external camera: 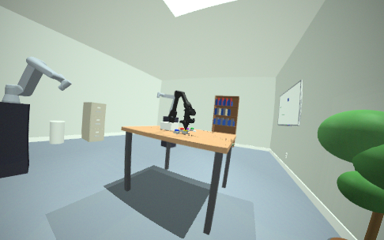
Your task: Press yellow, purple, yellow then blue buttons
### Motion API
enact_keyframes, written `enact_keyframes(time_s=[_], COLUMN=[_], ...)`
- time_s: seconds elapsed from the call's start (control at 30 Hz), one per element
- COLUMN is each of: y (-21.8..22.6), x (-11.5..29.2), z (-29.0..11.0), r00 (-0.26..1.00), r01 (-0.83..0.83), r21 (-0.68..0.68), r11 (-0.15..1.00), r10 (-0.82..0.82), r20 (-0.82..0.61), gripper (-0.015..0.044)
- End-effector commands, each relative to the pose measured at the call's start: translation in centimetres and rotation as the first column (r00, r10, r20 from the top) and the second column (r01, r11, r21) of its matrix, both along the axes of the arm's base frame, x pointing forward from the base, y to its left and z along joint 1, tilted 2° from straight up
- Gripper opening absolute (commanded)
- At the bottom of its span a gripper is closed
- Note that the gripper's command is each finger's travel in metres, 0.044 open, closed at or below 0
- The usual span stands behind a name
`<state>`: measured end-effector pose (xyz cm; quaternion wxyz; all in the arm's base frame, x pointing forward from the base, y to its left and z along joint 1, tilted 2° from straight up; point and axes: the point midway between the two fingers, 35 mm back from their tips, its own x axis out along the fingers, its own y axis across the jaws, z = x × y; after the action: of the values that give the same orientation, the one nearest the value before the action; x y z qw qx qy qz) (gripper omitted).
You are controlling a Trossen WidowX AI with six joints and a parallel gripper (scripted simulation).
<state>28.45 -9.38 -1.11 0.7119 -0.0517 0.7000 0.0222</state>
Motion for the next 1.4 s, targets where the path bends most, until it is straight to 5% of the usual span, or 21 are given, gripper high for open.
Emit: enact_keyframes(time_s=[0.0,0.6,0.9,1.03,1.23,1.37], y=[0.0,0.0,0.1,0.3,0.1,-4.5], x=[-0.2,-0.2,-0.2,-0.2,-0.3,-2.0], z=[-0.4,-0.4,3.2,8.7,9.0,9.2], r00=[1.000,1.000,1.000,1.000,1.000,1.000], r01=[-0.005,-0.005,-0.005,-0.005,-0.005,-0.005], r21=[-0.002,-0.002,-0.002,-0.001,-0.002,-0.006], r11=[1.000,1.000,1.000,1.000,1.000,1.000], r10=[0.005,0.005,0.005,0.005,0.005,0.005], r20=[-0.005,-0.005,-0.004,-0.004,-0.004,-0.006], gripper=[0.0020,0.0020,0.0020,0.0020,0.0020,0.0020])
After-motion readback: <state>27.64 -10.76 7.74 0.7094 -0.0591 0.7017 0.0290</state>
